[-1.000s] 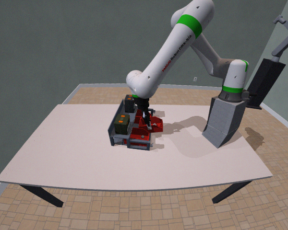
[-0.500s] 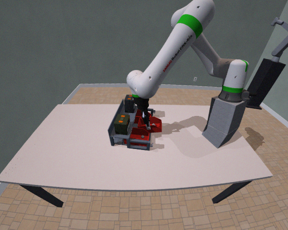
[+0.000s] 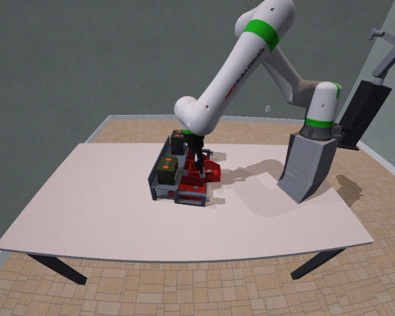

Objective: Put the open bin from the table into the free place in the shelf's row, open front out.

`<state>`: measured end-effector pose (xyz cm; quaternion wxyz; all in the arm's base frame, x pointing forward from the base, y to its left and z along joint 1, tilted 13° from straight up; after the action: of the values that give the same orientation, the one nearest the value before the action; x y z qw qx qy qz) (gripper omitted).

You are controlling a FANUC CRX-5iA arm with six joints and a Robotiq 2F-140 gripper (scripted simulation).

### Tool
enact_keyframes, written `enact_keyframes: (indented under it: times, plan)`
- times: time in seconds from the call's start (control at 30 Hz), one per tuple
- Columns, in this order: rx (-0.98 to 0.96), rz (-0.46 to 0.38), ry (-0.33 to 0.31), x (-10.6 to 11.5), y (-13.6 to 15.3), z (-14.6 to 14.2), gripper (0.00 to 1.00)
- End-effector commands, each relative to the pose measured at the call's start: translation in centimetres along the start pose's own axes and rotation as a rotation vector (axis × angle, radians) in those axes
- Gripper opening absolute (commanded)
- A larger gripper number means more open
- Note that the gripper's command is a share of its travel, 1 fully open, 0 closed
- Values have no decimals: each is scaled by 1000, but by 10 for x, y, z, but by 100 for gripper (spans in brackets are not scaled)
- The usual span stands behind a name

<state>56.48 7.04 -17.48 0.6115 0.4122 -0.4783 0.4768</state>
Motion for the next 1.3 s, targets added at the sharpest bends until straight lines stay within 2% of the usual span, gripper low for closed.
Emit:
enact_keyframes:
  times: [0.0,1.27]
  plan:
    - [0,3,-1,0,-1,0,0]
    - [0,5,-1,0,-1,0,0]
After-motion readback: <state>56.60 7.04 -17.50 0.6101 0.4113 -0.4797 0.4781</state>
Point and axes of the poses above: the point where the finger pads meet when closed, its own x axis back along the fingers, its own z axis across the jaws, y = z × x, the point moved 1 cm from there along x, back along the fingers, and after that the axes turned 13 degrees about -x, right-handed, at the moved point
